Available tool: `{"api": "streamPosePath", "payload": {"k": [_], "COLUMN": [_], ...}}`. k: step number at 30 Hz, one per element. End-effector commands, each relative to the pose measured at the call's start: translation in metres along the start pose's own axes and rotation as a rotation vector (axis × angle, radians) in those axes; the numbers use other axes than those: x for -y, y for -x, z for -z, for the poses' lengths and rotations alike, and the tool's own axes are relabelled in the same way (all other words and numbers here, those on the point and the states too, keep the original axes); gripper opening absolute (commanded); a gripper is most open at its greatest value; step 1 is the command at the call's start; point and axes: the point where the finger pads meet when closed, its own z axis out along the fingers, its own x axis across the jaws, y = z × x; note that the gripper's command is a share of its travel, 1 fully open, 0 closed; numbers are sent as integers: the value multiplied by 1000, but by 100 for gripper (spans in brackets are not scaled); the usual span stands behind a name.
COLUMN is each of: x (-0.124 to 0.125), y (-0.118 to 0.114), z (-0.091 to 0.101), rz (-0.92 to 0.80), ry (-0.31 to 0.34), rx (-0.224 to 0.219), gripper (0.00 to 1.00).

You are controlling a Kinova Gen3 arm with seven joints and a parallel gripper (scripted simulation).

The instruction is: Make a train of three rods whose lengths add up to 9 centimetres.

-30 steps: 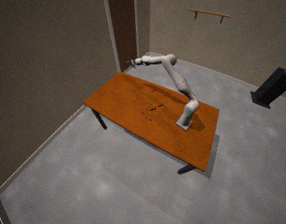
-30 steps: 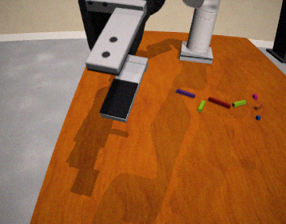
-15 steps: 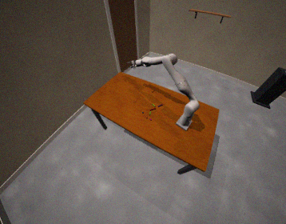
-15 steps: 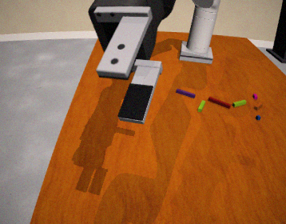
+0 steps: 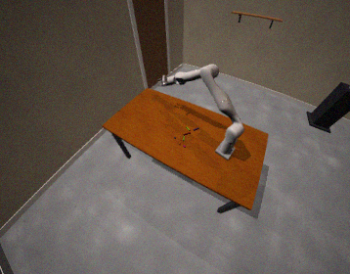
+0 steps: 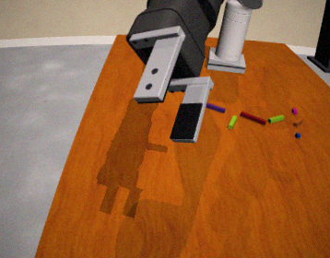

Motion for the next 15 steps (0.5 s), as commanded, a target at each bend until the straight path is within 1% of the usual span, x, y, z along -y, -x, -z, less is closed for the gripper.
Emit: {"api": "streamPosePath", "payload": {"k": [1, 4, 5, 12, 13, 15], "x": [2, 2, 2, 2, 0, 0], "y": [-3, -3, 2, 2, 7, 7], "z": [4, 4, 6, 6, 9, 9], "rz": [-1, -1, -33, -33, -67, -67], "ry": [-1, -1, 4, 4, 9, 9], "rx": [-4, -4, 4, 4, 11, 11], "gripper": [100, 100, 100, 100, 100, 100]}}
